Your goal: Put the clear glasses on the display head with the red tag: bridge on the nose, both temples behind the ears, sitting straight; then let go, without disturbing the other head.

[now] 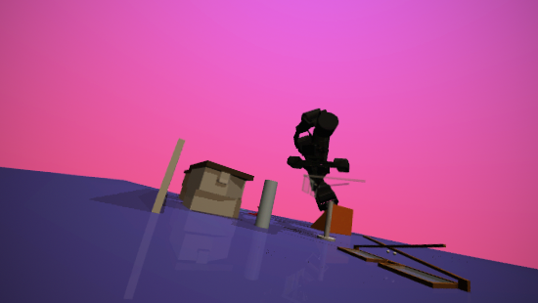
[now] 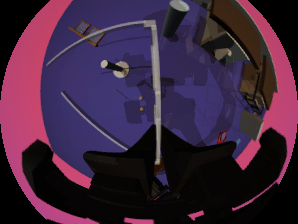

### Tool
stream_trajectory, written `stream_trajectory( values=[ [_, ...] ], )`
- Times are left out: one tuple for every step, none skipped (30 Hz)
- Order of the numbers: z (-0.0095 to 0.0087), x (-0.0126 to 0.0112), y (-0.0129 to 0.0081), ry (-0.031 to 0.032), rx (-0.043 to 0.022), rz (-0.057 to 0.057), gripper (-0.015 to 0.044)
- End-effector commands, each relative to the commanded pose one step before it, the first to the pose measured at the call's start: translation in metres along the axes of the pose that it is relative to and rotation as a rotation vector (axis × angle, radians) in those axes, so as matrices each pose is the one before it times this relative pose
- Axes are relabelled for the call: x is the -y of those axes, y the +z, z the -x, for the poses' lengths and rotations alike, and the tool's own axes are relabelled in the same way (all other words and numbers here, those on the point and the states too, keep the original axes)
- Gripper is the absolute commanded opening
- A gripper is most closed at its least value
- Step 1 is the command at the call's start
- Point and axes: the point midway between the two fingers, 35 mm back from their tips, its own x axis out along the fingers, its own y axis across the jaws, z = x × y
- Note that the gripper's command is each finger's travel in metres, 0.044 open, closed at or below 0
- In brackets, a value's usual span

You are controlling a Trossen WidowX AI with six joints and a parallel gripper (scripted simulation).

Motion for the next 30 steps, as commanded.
stream_trajectory(
  values=[
    [0.00343,-0.00120,0.00396,0.00633,0.00277,-0.0086,0.0000],
    [0.00026,-0.00079,0.00216,0.00006,0.00012,-0.0001,0.0000],
    [0.00030,-0.00101,0.00272,0.00007,0.00015,-0.0001,0.0000],
    [0.00031,-0.00115,0.00303,0.00008,0.00017,-0.0001,0.0000],
    [0.00029,-0.00123,0.00320,0.00008,0.00018,-0.0001,0.0000],
    [0.00026,-0.00126,0.00323,0.00008,0.00019,-0.0001,0.0000],
    [0.00022,-0.00128,0.00323,0.00008,0.00019,-0.0001,0.0000],
    [0.00018,-0.00130,0.00321,0.00008,0.00018,-0.0001,0.0000],
    [0.00014,-0.00131,0.00319,0.00008,0.00018,-0.0001,0.0000],
    [0.00010,-0.00133,0.00317,0.00008,0.00018,-0.0001,0.0000],
    [0.00006,-0.00134,0.00315,0.00008,0.00018,-0.0001,0.0000],
    [0.00002,-0.00136,0.00313,0.00008,0.00018,-0.0001,0.0000],
    [-0.00002,-0.00137,0.00311,0.00008,0.00018,-0.0001,0.0000],
    [-0.00006,-0.00139,0.00309,0.00008,0.00018,-0.0001,0.0000],
    [-0.00010,-0.00140,0.00307,0.00008,0.00018,-0.0001,0.0000],
    [-0.00014,-0.00141,0.00305,0.00008,0.00018,-0.0001,0.0000],
    [-0.00018,-0.00143,0.00302,0.00008,0.00018,-0.0001,0.0000],
    [-0.00022,-0.00144,0.00300,0.00008,0.00018,-0.0001,0.0000],
    [-0.00025,-0.00145,0.00298,0.00008,0.00018,-0.0001,0.0000],
    [-0.00029,-0.00146,0.00295,0.00008,0.00018,-0.0001,0.0000],
    [-0.00026,-0.00118,0.00235,0.00006,0.00014,-0.0001,0.0000],
    [-0.00017,-0.00072,0.00141,0.00004,0.00008,-0.0001,0.0000],
    [-0.00006,-0.00024,0.00047,0.00001,0.00003,0.0000,0.0000],
    [0.00000,0.00000,0.00000,0.00000,0.00000,0.0000,0.0000],
    [0.00000,0.00000,0.00000,0.00000,0.00000,0.0000,0.0000],
    [-0.00077,0.00000,0.00008,0.00000,0.00002,0.0000,0.0000],
    [-0.00145,-0.00001,0.00015,0.00000,0.00004,0.0000,0.0000],
    [-0.00215,-0.00001,0.00021,0.00000,0.00006,0.0000,0.0000],
    [-0.00290,-0.00001,0.00026,-0.00001,0.00007,0.0000,0.0000],
    [-0.00338,0.00000,0.00026,-0.00002,0.00007,0.0000,0.0000]
  ],
)
